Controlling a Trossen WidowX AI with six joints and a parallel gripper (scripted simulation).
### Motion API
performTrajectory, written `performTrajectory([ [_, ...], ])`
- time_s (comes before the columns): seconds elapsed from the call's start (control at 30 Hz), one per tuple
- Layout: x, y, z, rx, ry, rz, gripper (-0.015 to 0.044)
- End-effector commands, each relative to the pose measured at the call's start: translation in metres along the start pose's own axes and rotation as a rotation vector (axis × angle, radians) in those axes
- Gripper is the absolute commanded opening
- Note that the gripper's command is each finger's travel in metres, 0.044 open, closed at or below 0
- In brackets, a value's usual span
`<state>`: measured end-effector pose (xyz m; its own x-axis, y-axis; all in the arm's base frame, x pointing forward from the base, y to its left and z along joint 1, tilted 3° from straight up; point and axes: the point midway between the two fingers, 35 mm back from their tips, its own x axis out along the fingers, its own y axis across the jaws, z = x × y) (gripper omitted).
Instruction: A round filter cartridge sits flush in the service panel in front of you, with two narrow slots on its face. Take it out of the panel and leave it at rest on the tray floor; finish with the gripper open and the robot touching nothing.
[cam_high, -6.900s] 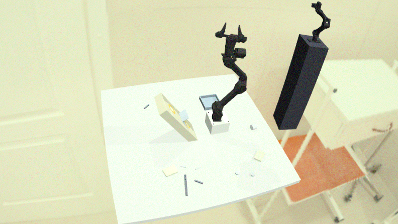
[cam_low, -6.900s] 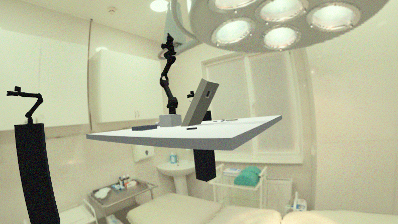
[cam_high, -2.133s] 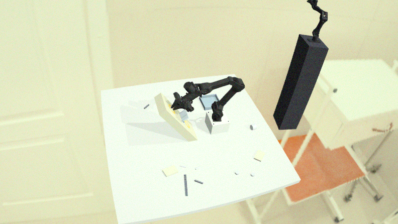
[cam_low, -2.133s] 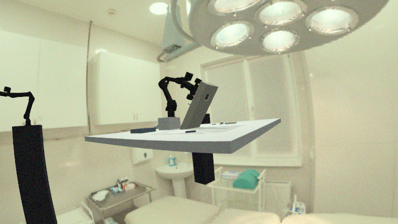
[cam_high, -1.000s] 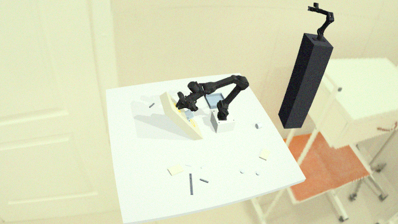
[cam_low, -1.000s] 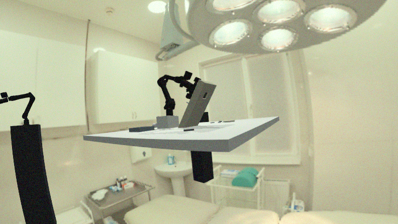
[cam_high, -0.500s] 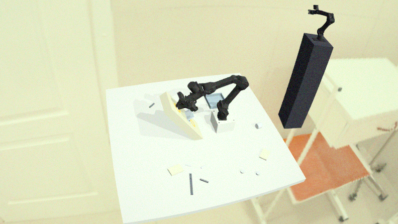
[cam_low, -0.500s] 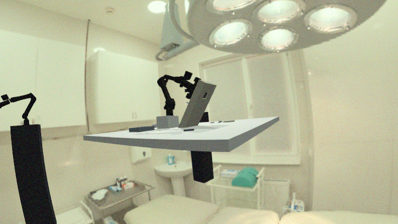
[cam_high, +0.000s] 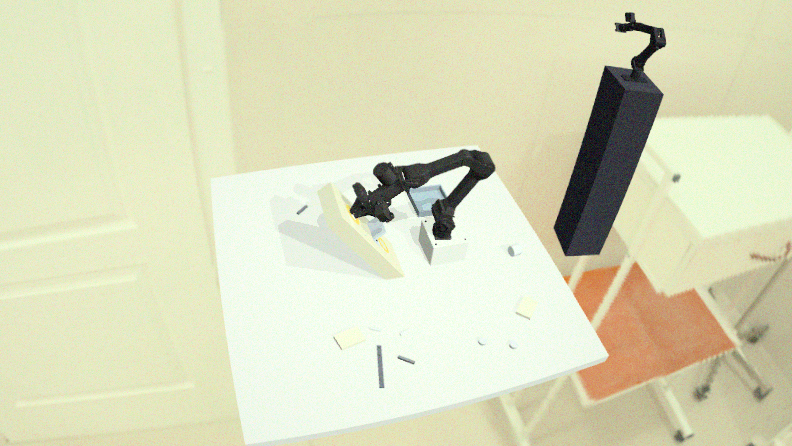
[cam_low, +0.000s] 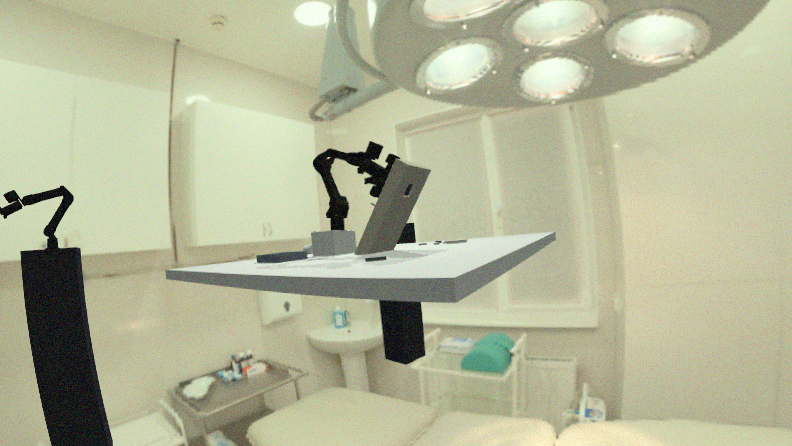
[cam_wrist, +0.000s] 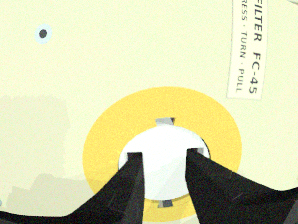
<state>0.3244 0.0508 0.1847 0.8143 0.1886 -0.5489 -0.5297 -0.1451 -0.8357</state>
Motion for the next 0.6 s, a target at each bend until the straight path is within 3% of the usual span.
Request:
performTrajectory([
  [0.0, 0.0038, -0.0013, -0.0004, 0.085, 0.001, -0.005, 0.0],
  [0.57, 0.0066, -0.0017, -0.0006, 0.67, -0.001, -0.006, 0.0],
])
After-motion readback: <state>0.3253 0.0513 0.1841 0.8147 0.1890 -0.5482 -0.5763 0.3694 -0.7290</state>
